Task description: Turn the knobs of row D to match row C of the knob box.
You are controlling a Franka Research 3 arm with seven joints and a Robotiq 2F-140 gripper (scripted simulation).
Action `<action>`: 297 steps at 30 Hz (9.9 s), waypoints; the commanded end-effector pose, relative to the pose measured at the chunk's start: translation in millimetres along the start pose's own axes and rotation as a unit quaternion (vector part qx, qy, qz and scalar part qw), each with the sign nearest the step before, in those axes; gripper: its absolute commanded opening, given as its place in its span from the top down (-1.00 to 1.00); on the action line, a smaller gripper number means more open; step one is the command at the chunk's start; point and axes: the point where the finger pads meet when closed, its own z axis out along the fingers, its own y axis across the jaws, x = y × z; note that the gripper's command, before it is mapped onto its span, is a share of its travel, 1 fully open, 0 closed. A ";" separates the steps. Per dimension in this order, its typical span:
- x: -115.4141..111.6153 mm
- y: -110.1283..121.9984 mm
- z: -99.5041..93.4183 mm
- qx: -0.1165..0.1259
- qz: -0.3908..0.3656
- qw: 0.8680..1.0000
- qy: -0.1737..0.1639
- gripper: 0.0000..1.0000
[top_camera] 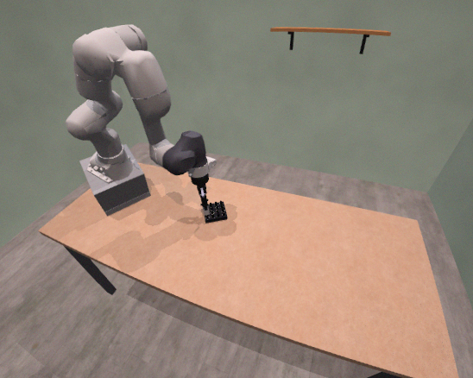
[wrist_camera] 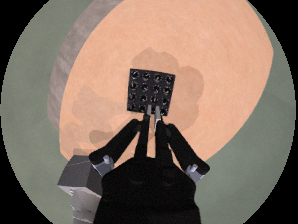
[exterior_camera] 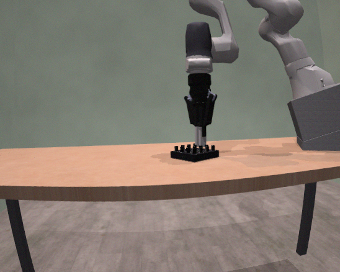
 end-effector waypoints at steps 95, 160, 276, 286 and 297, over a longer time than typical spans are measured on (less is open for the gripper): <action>1.9 1.5 -41.9 0.003 0.223 0.975 -0.007 0.77; 1.2 2.3 -49.3 -0.001 0.654 0.756 -0.008 0.77; 1.2 2.3 -60.5 -0.004 0.989 0.150 -0.006 0.77; 1.2 2.3 -60.5 -0.004 0.989 0.150 -0.006 0.77; 1.2 2.3 -60.5 -0.004 0.989 0.150 -0.006 0.77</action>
